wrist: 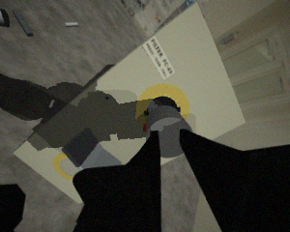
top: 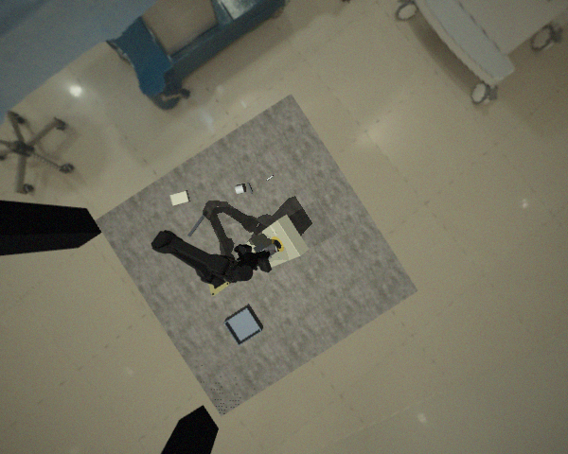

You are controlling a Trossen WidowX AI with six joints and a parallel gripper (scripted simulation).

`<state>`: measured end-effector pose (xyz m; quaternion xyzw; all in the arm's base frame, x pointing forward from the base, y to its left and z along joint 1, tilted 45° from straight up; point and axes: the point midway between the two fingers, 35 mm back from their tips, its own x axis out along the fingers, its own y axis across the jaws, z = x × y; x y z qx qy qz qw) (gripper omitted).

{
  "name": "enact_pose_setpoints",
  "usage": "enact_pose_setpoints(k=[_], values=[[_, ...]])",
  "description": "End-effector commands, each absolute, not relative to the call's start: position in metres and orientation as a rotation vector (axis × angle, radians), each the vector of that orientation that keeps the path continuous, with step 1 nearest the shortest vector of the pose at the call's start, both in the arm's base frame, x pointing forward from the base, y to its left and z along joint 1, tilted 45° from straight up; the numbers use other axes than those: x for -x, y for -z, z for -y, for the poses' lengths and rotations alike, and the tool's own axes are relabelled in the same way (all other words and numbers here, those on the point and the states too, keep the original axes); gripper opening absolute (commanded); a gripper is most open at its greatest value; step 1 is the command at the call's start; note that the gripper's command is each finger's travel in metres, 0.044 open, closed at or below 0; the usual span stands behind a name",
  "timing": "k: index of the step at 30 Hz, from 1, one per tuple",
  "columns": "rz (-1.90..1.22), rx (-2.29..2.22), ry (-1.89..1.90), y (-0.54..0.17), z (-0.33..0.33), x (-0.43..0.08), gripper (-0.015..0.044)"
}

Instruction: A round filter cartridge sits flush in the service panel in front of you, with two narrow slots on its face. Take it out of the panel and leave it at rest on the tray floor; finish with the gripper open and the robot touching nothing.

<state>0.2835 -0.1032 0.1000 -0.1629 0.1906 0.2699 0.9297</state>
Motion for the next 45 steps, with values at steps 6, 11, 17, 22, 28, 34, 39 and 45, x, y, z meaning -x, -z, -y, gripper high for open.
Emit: enact_pose_setpoints(k=[6,11,17,22,28,34,39,45], values=[[-0.377,0.34,-0.548,-0.101,0.102,-0.278,0.0],[-0.377,0.34,-0.548,-0.09,0.092,-0.27,0.0],[-0.377,0.34,-0.548,-0.078,0.079,-0.259,0.0],[-0.377,0.339,-0.548,-0.067,0.069,-0.25,0.0],[-0.382,0.331,-0.553,-0.062,0.063,-0.245,0.0026],[-0.382,0.331,-0.553,-0.062,0.063,-0.245,0.0106],[-0.382,0.331,-0.553,-0.062,0.063,-0.245,0.0106],[-0.377,0.339,-0.548,-0.058,0.059,-0.242,0.0106]])
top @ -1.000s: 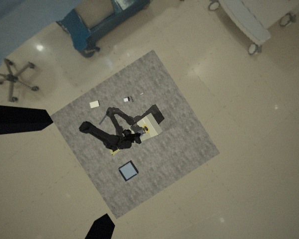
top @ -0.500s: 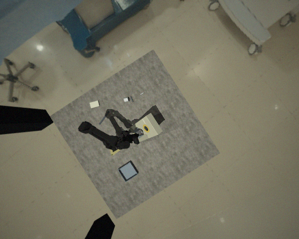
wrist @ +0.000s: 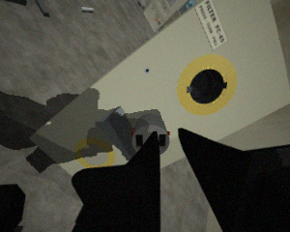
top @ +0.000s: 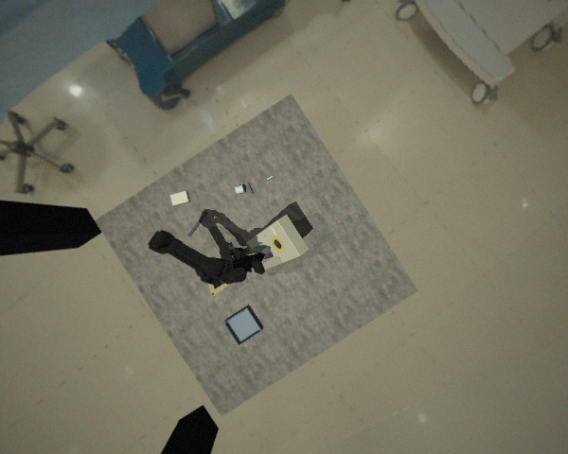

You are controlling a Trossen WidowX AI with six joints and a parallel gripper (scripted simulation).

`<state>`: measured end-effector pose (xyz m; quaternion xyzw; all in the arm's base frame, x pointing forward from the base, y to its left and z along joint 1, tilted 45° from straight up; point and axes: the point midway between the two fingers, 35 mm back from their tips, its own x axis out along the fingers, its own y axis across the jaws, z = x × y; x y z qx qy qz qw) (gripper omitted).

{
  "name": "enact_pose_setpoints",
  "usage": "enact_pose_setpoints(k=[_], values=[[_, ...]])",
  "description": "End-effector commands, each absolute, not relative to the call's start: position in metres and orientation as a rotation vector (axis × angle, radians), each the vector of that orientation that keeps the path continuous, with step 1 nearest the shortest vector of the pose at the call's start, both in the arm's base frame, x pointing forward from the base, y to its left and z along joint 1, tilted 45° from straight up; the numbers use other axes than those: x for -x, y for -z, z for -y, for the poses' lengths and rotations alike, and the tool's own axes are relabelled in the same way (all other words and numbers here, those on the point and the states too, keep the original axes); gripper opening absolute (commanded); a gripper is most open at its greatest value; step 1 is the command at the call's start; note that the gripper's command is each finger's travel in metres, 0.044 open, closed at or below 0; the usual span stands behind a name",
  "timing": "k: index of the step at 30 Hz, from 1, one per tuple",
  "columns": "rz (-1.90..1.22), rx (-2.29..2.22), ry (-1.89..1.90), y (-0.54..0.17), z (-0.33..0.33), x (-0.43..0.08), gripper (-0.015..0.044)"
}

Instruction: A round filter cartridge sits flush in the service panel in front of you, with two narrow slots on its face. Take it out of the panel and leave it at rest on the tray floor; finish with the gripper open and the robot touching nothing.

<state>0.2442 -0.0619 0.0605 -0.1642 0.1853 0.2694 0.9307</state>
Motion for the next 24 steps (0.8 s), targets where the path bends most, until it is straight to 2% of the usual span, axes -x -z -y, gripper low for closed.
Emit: enact_pose_setpoints(k=[1,8,12,24], values=[[-0.377,0.339,-0.548,-0.059,0.06,-0.243,0.0106],[-0.377,0.34,-0.548,-0.101,0.102,-0.279,0.0106],[-0.377,0.34,-0.548,-0.106,0.106,-0.283,0.0106],[-0.377,0.35,-0.545,-0.157,0.157,-0.283,0.0421]])
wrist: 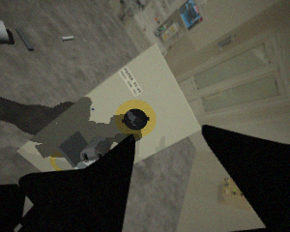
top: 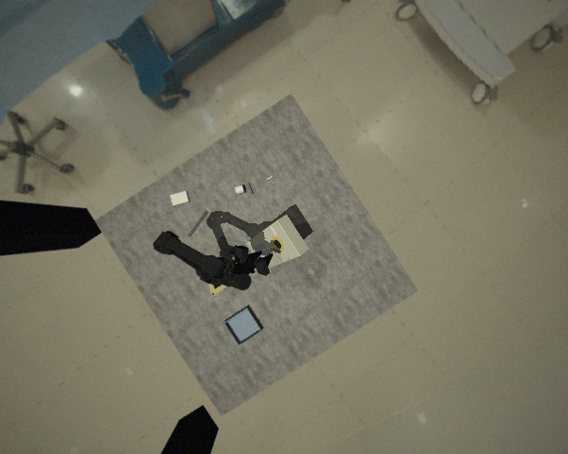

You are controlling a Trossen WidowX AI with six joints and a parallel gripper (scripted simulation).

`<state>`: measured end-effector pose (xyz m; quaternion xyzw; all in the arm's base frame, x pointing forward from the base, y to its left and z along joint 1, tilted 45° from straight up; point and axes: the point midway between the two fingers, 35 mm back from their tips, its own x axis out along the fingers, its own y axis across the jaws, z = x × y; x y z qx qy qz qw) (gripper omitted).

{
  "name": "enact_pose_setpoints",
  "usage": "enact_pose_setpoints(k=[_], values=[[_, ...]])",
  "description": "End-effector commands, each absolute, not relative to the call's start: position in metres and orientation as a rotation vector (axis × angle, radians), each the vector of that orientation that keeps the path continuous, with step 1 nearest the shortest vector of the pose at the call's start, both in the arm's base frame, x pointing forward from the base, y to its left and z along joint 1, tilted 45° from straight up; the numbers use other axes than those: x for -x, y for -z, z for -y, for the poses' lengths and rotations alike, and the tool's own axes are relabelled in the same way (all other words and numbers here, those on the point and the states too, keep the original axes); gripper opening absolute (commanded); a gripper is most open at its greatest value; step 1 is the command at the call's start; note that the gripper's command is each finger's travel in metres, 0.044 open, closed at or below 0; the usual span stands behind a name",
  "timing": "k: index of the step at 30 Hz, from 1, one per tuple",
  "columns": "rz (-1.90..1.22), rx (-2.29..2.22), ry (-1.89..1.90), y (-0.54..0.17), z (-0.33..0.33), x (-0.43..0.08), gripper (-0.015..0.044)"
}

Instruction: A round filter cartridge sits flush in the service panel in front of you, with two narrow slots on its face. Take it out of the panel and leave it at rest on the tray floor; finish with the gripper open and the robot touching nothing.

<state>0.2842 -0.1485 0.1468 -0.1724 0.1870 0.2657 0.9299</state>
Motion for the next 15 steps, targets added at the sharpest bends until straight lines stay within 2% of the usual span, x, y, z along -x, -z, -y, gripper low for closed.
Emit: enact_pose_setpoints(k=[1,5,10,15], values=[[-0.387,0.33,-0.545,-0.155,0.155,-0.282,0.0395],[-0.611,-0.076,-0.541,-0.117,0.127,-0.272,0.0305],[-0.983,-0.628,-0.454,-0.072,0.082,-0.244,0.0305],[-1.035,-0.695,-0.434,-0.067,0.076,-0.239,0.0305]])
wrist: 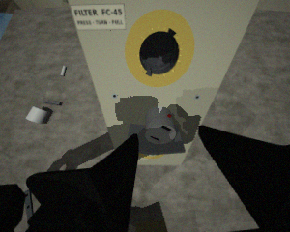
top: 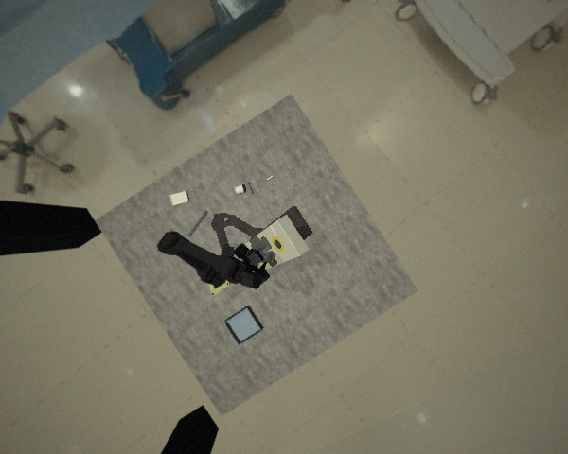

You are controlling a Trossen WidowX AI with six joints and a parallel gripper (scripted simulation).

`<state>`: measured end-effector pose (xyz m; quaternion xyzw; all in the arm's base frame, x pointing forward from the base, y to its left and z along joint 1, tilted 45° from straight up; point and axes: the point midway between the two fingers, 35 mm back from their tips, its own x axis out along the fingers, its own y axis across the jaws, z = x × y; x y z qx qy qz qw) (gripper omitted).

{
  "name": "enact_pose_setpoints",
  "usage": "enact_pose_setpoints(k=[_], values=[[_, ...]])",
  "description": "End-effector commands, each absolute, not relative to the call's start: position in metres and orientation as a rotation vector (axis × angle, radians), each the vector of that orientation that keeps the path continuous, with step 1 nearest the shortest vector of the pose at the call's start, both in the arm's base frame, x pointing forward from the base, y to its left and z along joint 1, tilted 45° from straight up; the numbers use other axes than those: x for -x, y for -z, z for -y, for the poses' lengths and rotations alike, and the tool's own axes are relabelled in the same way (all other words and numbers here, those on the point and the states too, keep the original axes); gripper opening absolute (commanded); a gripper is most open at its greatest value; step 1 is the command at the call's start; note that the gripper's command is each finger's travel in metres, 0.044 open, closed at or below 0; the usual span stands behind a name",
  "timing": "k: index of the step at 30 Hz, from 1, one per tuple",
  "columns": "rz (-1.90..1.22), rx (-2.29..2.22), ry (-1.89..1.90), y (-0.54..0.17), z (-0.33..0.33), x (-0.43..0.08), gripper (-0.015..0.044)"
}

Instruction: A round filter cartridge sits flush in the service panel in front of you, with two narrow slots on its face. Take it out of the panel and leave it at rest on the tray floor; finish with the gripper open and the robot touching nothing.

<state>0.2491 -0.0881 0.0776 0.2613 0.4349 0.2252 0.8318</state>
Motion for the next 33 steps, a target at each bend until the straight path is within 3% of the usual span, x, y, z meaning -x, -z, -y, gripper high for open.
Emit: enact_pose_setpoints(k=[1,33], values=[[-1.035,-0.695,-0.434,-0.067,0.076,-0.239,0.0305],[-1.034,-0.695,-0.435,-0.037,0.046,-0.262,0.0305]])
